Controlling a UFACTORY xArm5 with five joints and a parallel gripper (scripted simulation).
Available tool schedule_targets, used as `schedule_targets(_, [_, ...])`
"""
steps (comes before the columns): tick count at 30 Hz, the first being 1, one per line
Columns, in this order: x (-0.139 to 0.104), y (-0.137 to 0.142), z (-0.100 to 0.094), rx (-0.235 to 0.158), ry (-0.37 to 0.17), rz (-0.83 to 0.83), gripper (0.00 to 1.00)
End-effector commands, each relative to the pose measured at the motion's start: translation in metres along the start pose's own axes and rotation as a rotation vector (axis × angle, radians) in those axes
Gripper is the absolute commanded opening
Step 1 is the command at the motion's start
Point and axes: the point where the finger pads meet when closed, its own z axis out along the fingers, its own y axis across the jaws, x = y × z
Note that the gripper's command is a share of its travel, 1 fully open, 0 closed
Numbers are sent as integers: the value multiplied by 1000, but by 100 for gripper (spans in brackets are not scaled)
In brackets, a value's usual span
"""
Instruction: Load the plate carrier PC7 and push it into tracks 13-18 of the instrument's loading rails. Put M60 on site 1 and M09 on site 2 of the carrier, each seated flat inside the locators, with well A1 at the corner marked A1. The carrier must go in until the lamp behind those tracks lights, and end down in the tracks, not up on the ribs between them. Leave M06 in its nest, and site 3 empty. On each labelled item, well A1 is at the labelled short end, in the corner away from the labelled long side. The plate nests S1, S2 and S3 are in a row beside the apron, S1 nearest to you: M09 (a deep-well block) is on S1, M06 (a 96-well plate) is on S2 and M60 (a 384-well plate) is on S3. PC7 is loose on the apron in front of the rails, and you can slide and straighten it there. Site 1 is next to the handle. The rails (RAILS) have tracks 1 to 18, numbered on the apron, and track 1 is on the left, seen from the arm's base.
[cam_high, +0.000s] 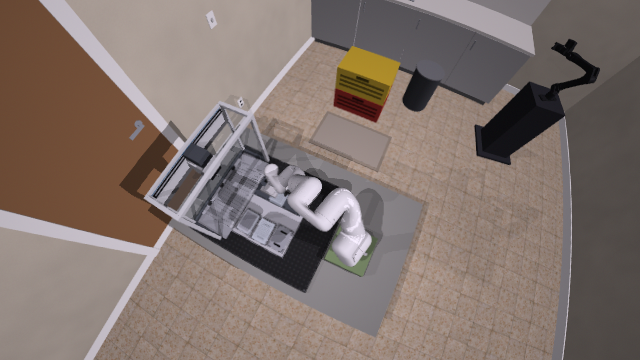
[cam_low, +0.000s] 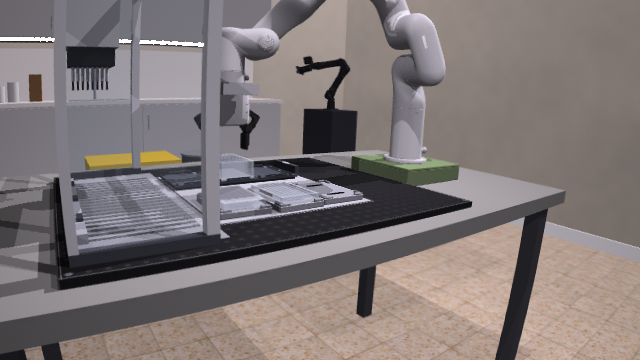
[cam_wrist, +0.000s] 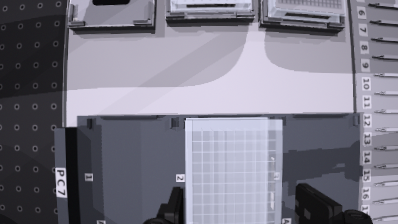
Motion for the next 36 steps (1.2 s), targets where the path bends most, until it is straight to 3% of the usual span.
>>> schedule_targets(1, [0, 1, -4, -3, 1, 0, 100])
schedule_targets(36, [0, 1, -56, -4, 1, 0, 100])
